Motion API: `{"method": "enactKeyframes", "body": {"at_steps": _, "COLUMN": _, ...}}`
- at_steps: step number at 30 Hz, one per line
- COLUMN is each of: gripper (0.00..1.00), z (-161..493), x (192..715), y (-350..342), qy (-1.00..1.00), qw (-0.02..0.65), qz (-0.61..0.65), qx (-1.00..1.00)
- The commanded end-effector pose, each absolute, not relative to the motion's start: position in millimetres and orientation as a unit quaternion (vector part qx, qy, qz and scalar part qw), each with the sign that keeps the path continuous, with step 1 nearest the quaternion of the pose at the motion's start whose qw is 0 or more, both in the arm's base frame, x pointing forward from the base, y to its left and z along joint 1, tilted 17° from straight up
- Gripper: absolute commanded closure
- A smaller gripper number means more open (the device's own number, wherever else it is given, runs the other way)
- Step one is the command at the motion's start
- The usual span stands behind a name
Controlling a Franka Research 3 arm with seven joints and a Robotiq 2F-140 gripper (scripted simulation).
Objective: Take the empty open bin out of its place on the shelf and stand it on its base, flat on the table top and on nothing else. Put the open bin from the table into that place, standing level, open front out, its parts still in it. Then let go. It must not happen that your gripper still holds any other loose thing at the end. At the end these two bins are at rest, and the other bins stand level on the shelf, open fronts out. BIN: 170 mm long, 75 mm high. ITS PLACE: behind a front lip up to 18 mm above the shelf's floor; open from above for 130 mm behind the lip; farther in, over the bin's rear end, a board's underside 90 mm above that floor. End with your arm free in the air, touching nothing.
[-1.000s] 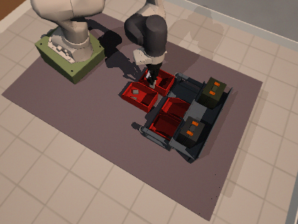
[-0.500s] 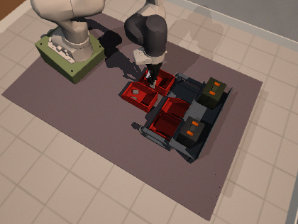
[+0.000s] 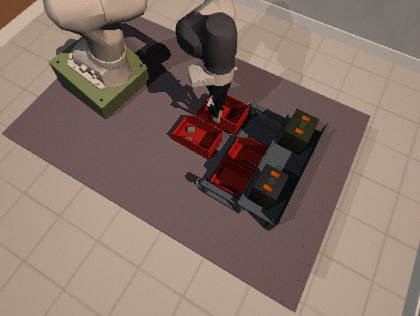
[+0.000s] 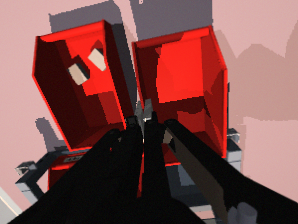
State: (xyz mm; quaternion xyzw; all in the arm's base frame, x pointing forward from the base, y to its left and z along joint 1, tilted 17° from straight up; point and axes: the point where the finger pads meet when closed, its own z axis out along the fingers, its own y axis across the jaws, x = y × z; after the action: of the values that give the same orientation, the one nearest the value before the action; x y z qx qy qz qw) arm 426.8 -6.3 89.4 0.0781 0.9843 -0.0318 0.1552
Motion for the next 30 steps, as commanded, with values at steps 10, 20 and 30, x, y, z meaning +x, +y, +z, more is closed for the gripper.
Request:
{"method": "enactKeyframes", "body": {"at_steps": 10, "gripper": 1.00, "z": 118.8, "x": 411.8, "y": -2.8, "qy": 0.986, "qw": 0.146, "qz": -0.029, "qx": 0.074}}
{"method": "enactKeyframes", "body": {"at_steps": 20, "gripper": 1.00, "z": 139.1, "x": 405.7, "y": -1.2, "qy": 0.986, "qw": 0.146, "qz": -0.028, "qx": 0.074}}
{"method": "enactKeyframes", "body": {"at_steps": 30, "gripper": 1.00, "z": 149.3, "x": 402.7, "y": -0.3, "qy": 0.986, "qw": 0.146, "qz": -0.028, "qx": 0.074}}
